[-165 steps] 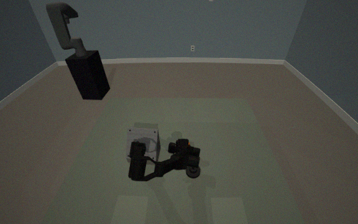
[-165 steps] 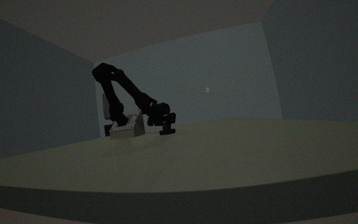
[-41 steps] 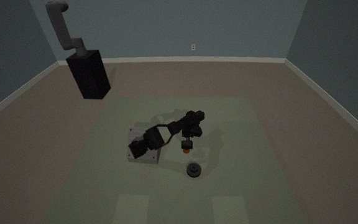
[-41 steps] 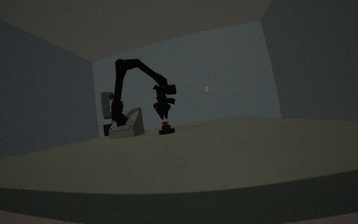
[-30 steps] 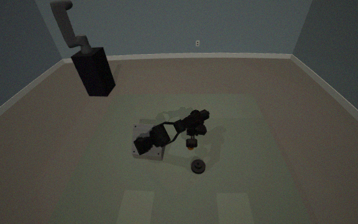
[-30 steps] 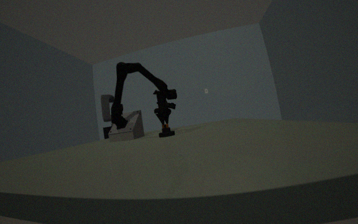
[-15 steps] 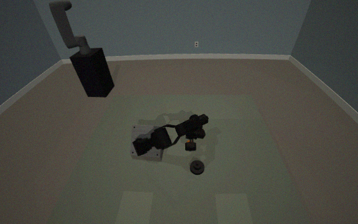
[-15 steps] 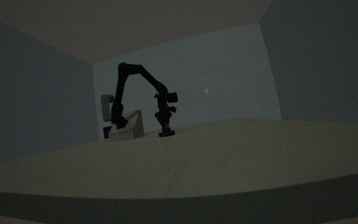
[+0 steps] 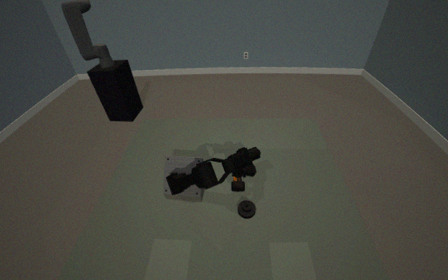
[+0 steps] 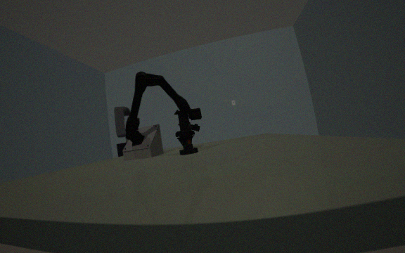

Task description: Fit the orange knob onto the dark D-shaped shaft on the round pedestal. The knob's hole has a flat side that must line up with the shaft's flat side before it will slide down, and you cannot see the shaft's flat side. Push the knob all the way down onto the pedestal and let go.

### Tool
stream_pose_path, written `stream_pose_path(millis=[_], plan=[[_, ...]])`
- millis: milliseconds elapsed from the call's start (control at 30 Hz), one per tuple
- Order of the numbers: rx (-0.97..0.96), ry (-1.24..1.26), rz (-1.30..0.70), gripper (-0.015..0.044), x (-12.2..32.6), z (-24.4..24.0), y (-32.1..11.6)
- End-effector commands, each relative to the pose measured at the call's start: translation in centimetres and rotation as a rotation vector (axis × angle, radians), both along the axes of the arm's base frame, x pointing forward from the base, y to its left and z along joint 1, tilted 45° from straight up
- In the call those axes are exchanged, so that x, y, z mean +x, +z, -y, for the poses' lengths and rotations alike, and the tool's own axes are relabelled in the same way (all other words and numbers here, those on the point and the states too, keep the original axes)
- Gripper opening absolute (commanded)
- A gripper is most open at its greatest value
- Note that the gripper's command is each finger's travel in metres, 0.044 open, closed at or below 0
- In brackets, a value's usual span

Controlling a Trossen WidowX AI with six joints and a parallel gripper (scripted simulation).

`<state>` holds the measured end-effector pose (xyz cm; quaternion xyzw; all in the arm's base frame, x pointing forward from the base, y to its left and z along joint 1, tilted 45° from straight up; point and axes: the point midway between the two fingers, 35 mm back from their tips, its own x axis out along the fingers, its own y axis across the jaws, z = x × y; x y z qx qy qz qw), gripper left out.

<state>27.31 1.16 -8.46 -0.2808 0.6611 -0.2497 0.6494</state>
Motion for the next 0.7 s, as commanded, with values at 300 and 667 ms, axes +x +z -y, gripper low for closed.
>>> stream_pose_path(millis=[300, 667], plan=[[-0.007, 0.006, -0.007, 0.0177, -0.2, 0.3, -0.2], [-0.003, 0.007, -0.007, 0.0006, 0.2, -0.9, 0.7]])
